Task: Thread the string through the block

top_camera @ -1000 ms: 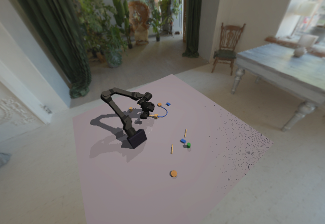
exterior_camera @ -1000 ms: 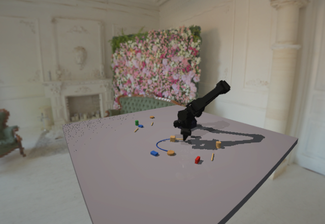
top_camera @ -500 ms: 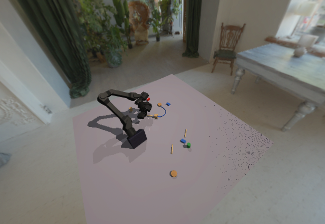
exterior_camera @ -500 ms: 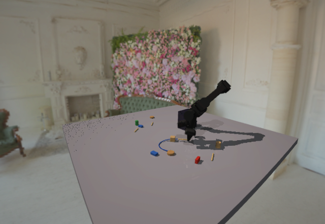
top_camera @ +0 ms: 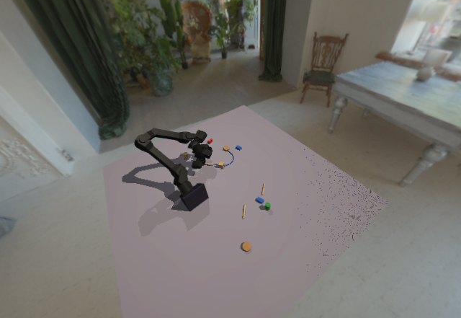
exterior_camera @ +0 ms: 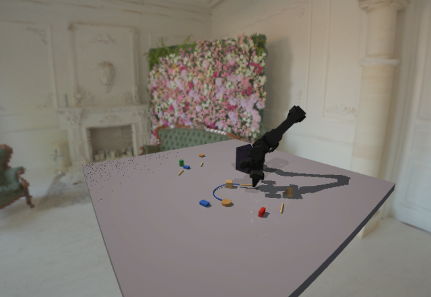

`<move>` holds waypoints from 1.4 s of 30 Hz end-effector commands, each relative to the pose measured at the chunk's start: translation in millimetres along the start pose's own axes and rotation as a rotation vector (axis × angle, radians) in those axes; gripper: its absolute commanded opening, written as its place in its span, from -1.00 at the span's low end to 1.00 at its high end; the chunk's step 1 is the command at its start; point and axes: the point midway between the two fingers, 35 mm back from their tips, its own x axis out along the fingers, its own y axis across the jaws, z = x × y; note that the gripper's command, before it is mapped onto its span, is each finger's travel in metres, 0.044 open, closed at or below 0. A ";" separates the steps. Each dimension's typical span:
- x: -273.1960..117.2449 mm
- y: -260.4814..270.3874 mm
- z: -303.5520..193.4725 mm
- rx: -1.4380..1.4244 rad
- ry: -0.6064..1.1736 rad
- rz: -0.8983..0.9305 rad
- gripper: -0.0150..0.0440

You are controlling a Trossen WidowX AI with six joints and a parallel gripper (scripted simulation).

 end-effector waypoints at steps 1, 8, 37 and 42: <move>2.5 0.2 -4.2 0.002 -0.003 -0.020 -0.49; 10.4 2.4 -15.5 -0.011 -0.004 -0.062 -0.49; 10.4 2.4 -15.5 -0.011 -0.004 -0.062 -0.49; 10.4 2.4 -15.5 -0.011 -0.004 -0.062 -0.49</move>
